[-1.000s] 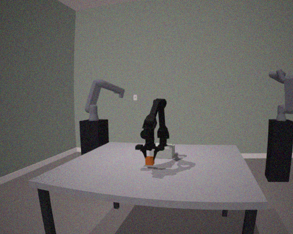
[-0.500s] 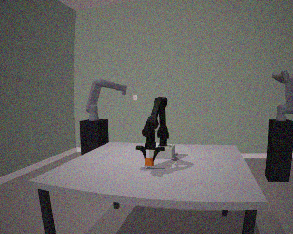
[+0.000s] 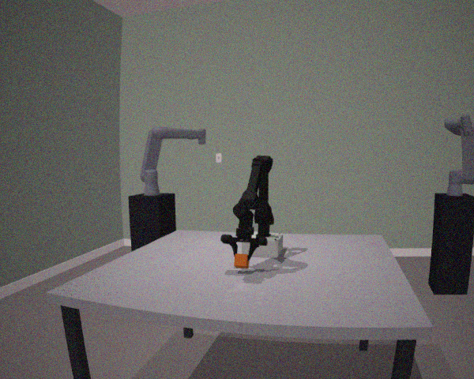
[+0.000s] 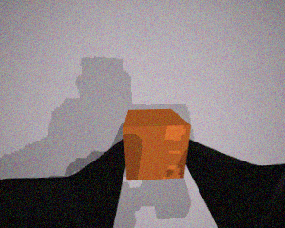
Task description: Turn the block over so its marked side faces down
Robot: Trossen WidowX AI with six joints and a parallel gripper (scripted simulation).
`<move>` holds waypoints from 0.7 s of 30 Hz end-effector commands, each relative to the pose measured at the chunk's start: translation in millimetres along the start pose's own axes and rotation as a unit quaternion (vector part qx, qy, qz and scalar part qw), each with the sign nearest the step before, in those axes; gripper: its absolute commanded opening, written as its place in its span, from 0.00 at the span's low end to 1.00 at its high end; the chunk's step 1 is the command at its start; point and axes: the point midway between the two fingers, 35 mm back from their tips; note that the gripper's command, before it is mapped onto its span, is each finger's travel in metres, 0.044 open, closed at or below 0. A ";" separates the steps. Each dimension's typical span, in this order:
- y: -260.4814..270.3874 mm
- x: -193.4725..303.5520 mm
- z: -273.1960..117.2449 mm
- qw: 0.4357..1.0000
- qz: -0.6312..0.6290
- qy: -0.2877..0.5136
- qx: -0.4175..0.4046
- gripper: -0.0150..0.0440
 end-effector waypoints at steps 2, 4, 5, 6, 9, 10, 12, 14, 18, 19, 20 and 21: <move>1.3 -2.5 -3.4 1.000 0.002 -0.019 -0.007 0.25; 1.3 -2.5 -3.4 1.000 0.002 -0.019 -0.007 0.25; 1.3 -2.6 -2.9 1.000 0.002 -0.020 -0.008 0.25; 1.2 -2.7 -1.5 1.000 0.002 -0.024 -0.009 0.25; 0.6 -3.1 6.4 0.999 0.003 -0.042 -0.013 0.25; 0.4 -3.2 9.0 0.999 0.003 -0.049 -0.015 0.25; 0.0 -3.1 13.8 0.998 0.003 -0.062 -0.018 0.25; -0.4 -2.9 18.1 0.997 0.003 -0.076 -0.021 0.25; -1.1 -1.9 25.2 0.994 0.004 -0.102 -0.028 0.25; -1.2 -1.6 26.7 0.994 0.004 -0.109 -0.030 0.25; -1.4 -1.2 28.0 0.993 0.004 -0.115 -0.031 0.25; -1.6 -0.8 29.2 0.992 0.004 -0.122 -0.033 0.25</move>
Point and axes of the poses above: the point midway between the two fingers, 35 mm back from their tips, its own z axis out along the fingers, its own y axis across the jaws, x = y × z, and after that the axes turned 15 degrees about z, right-handed
